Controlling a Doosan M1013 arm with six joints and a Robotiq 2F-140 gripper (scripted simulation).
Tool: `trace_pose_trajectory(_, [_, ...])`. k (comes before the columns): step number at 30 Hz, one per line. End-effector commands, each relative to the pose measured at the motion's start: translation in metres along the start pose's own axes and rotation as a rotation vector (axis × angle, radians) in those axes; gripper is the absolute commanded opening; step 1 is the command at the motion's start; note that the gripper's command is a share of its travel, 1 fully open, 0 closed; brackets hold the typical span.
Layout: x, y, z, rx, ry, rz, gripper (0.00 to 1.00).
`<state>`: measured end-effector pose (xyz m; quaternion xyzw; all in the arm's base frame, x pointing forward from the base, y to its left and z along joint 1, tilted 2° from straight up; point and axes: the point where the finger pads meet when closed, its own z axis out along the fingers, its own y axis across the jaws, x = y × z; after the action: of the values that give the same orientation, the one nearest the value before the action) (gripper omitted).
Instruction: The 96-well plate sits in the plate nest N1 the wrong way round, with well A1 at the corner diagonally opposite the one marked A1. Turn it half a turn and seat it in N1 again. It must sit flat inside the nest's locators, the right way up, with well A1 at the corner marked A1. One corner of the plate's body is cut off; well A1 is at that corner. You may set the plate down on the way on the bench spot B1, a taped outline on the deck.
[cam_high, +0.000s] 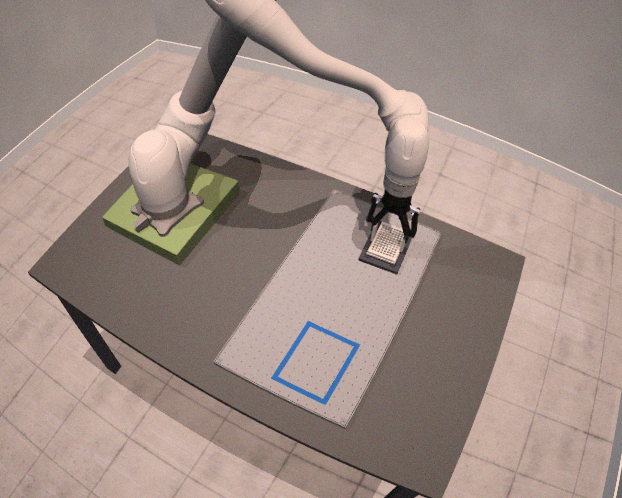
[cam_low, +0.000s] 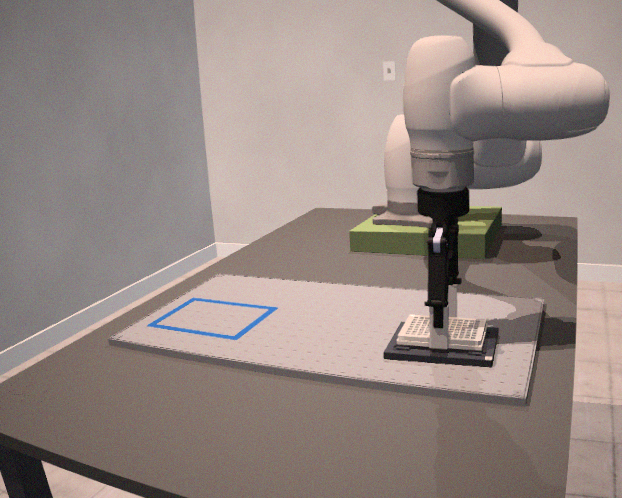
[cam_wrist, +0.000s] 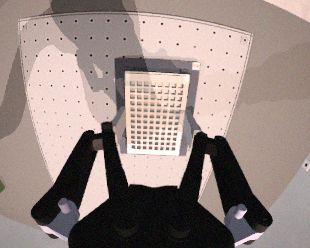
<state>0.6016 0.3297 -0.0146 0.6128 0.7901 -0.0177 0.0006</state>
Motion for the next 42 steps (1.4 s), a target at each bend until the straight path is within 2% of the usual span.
trace_pose_trajectory(1, [0.0000, 0.0000, 0.0003, 0.000, 0.000, 0.000, 0.00])
trace_pose_trajectory(38, [0.0000, 0.0000, 0.0058, 0.000, 0.000, 0.000, 0.00])
trace_pose_trajectory(39, [0.0000, 0.0000, 0.0058, 0.000, 0.000, 0.000, 1.00])
trace_pose_trajectory(42, [0.0000, 0.0000, 0.0058, 0.000, 0.000, 0.000, 1.00])
